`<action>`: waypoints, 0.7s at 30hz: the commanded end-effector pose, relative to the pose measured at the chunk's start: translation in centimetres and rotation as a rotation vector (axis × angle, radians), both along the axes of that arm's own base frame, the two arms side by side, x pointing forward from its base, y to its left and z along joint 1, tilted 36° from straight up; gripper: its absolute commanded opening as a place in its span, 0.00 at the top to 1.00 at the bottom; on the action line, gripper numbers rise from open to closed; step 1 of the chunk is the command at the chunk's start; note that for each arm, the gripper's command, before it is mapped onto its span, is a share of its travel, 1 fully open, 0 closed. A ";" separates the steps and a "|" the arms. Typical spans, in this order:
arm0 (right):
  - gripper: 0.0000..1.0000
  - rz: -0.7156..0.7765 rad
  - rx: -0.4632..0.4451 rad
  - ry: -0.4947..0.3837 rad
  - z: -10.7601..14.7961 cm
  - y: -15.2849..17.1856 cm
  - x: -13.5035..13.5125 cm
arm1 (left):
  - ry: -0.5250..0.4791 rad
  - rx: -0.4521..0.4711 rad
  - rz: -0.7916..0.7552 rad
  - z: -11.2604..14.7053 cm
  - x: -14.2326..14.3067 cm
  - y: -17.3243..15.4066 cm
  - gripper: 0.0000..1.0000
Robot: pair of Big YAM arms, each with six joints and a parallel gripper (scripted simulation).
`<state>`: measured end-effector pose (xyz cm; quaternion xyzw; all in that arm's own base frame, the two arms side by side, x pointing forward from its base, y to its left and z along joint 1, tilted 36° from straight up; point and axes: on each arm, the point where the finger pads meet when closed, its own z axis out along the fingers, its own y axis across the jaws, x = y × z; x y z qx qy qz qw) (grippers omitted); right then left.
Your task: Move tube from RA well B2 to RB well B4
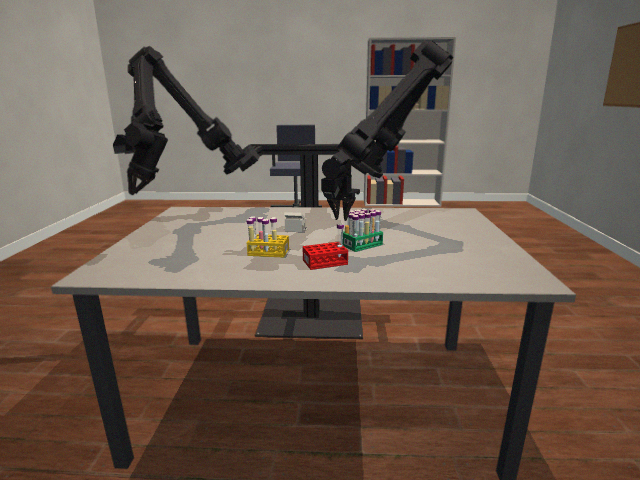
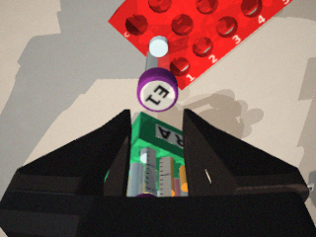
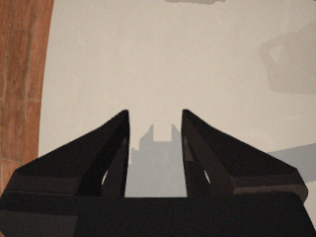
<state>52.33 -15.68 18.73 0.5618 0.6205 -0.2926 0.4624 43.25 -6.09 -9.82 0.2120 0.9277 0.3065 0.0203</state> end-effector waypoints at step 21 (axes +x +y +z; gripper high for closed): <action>0.70 0.003 -0.001 -0.029 1.2 0.2 0.7 | 0.014 0.007 0.000 -1.6 0.2 1.4 0.70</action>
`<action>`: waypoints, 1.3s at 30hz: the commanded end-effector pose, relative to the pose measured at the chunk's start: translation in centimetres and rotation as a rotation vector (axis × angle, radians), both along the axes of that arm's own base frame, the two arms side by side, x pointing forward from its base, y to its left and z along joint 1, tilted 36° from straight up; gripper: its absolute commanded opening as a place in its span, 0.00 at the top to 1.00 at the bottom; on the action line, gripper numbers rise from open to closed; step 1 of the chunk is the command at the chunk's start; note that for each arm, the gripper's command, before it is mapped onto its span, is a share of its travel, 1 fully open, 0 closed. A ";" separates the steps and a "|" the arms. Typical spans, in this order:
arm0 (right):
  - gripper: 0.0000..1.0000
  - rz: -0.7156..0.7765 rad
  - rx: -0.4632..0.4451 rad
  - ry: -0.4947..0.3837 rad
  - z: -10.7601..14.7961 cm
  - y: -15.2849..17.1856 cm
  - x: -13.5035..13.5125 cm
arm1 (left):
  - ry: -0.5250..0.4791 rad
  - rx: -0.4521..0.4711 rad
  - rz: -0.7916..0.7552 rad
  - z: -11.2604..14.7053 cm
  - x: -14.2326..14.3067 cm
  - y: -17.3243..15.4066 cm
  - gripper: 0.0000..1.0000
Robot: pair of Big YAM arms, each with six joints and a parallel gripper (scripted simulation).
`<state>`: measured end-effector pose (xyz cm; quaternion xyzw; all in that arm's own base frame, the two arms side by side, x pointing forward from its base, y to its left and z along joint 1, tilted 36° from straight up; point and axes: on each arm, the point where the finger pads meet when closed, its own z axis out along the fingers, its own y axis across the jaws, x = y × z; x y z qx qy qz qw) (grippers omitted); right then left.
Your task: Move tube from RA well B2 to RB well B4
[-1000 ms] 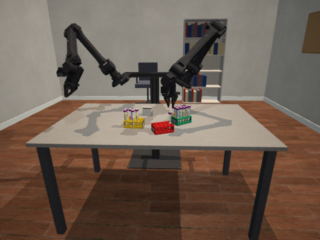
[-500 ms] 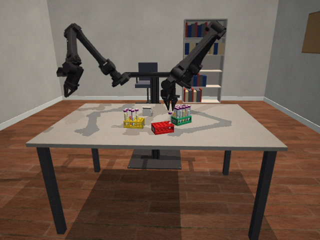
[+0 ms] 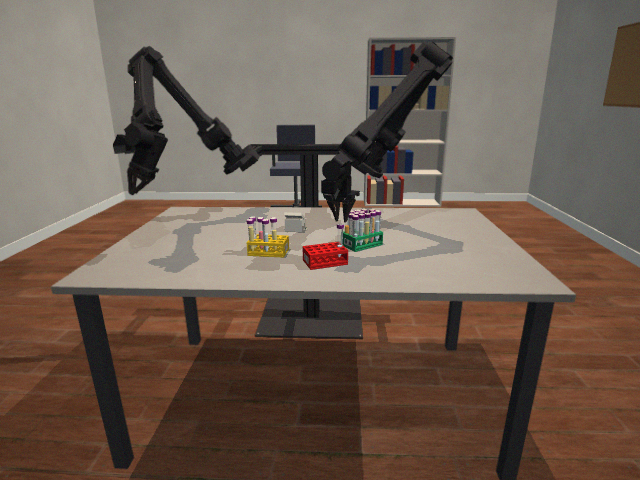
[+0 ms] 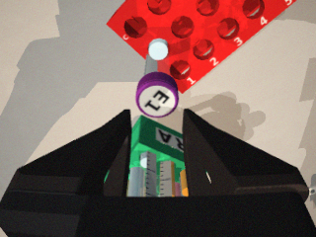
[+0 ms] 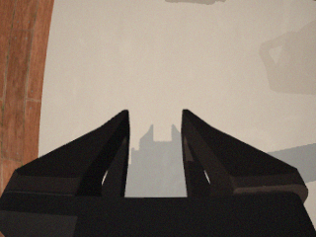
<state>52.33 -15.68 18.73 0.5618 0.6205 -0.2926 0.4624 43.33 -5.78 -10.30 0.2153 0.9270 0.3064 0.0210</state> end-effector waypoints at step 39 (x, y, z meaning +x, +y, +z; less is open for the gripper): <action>0.70 0.003 -0.001 -0.029 1.2 0.2 0.7 | 0.022 0.010 0.007 -2.4 -0.2 2.1 0.70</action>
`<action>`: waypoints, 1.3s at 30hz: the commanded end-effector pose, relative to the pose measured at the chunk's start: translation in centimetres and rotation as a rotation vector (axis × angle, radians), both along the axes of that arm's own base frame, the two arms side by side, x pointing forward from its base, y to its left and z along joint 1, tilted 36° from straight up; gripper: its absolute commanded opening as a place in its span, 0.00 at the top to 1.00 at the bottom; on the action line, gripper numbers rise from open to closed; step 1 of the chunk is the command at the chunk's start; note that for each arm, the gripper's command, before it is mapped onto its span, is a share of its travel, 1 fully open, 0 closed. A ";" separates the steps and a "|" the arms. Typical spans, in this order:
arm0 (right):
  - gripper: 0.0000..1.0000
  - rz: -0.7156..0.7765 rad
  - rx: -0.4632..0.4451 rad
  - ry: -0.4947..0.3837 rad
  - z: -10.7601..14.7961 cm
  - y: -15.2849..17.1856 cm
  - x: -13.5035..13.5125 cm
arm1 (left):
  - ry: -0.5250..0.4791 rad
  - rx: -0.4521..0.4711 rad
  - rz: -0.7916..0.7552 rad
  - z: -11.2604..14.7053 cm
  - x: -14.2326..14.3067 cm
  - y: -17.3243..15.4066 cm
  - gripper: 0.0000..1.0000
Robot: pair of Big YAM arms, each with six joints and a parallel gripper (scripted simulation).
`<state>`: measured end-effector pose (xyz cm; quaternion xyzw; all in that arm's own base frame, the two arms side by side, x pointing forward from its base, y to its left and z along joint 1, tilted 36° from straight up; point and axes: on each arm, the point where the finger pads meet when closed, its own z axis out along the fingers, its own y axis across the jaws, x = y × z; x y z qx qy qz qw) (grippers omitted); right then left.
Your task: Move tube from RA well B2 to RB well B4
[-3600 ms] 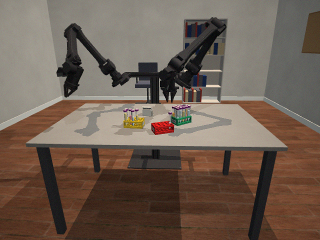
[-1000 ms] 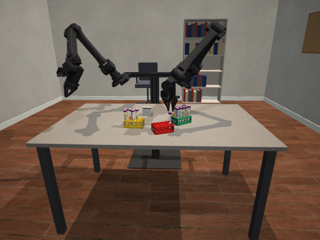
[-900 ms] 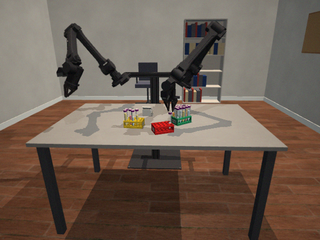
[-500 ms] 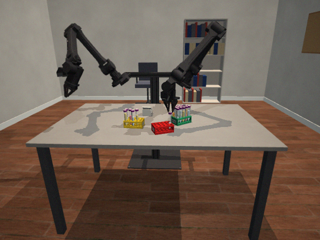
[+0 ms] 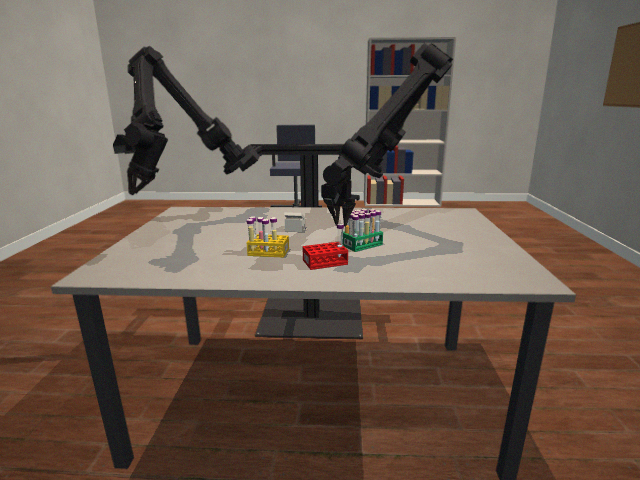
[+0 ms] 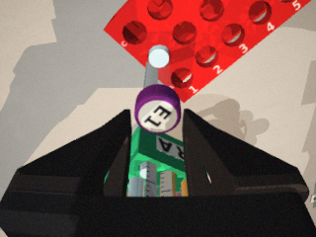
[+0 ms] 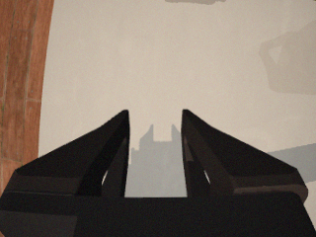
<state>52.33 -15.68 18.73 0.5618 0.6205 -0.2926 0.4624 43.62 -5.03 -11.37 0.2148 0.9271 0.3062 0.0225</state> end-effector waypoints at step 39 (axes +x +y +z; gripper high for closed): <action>0.70 0.003 -0.001 -0.029 1.2 0.2 0.7 | 0.012 0.006 0.007 -1.2 0.2 1.2 1.00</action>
